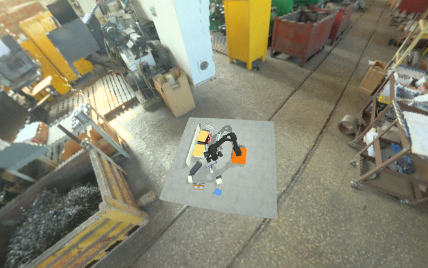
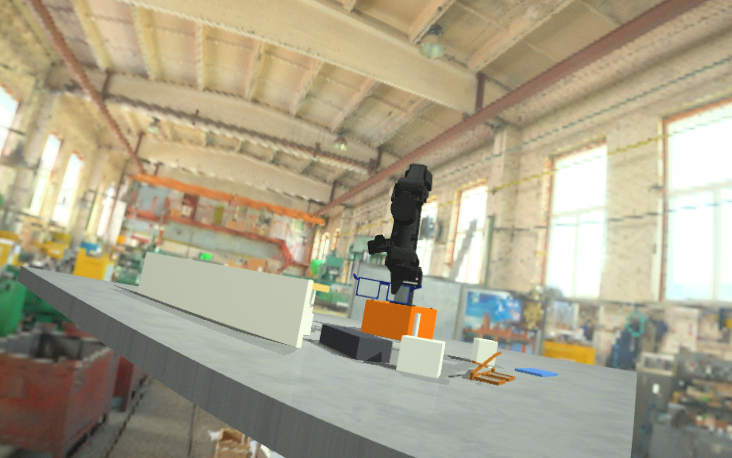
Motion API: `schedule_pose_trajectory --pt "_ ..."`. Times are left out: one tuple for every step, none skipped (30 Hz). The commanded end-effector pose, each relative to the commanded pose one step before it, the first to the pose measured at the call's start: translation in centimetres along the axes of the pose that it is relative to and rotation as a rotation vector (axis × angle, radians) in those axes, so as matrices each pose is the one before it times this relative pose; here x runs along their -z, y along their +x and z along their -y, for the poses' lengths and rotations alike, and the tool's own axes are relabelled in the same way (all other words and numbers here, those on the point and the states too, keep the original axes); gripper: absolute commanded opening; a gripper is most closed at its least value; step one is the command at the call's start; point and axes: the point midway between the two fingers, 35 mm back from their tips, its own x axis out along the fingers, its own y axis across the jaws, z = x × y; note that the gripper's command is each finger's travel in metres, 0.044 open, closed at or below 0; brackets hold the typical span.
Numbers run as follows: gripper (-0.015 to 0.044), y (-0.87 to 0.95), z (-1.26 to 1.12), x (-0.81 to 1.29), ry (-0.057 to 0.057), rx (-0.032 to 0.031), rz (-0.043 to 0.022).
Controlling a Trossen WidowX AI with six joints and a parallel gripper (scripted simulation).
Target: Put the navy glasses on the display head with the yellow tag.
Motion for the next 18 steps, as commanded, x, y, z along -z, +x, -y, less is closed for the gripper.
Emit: schedule_pose_trajectory --pt "0.0000 -0.080 0.566 -1.056 -0.0761 -0.00303 -0.00429" --pt "0.0000 0.000 0.182 -0.332 -0.0219 0.00018 0.00028" --pt "0.0000 0.000 0.193 -0.324 -0.0219 0.00019 0.00028" --pt "0.0000 0.000 0.204 -0.316 -0.0219 0.00019 0.00027" --pt "0.0000 0.000 0.214 -0.308 -0.0219 0.00020 0.00027" --pt "0.0000 0.000 0.224 -0.299 -0.0219 0.00020 0.00027" --pt "0.0000 0.000 0.234 -0.291 -0.0219 0.00021 0.00026" --pt "0.0000 0.001 0.243 -0.281 -0.0219 0.00021 0.00026" --pt "0.0000 0.001 0.253 -0.272 -0.0219 0.00022 0.00026" --pt "0.0000 0.001 0.261 -0.262 -0.0219 0.00022 0.00025" --pt "0.0000 0.001 0.270 -0.252 -0.0219 0.00023 0.00025" --pt "0.0000 0.001 0.278 -0.241 -0.0219 0.00023 0.00024" --pt "0.0000 0.001 0.285 -0.231 -0.0219 0.00023 0.00024" --pt "0.0000 0.001 0.292 -0.220 -0.0219 0.00024 0.00024" --pt "0.0000 0.001 0.299 -0.209 -0.0219 0.00024 0.00023" --pt "0.0000 0.001 0.305 -0.198 -0.0219 0.00025 0.00023" --pt "0.0000 0.001 0.311 -0.186 -0.0219 0.00025 0.00023" --pt "0.0000 0.001 0.317 -0.175 -0.0219 0.00026 0.00022"
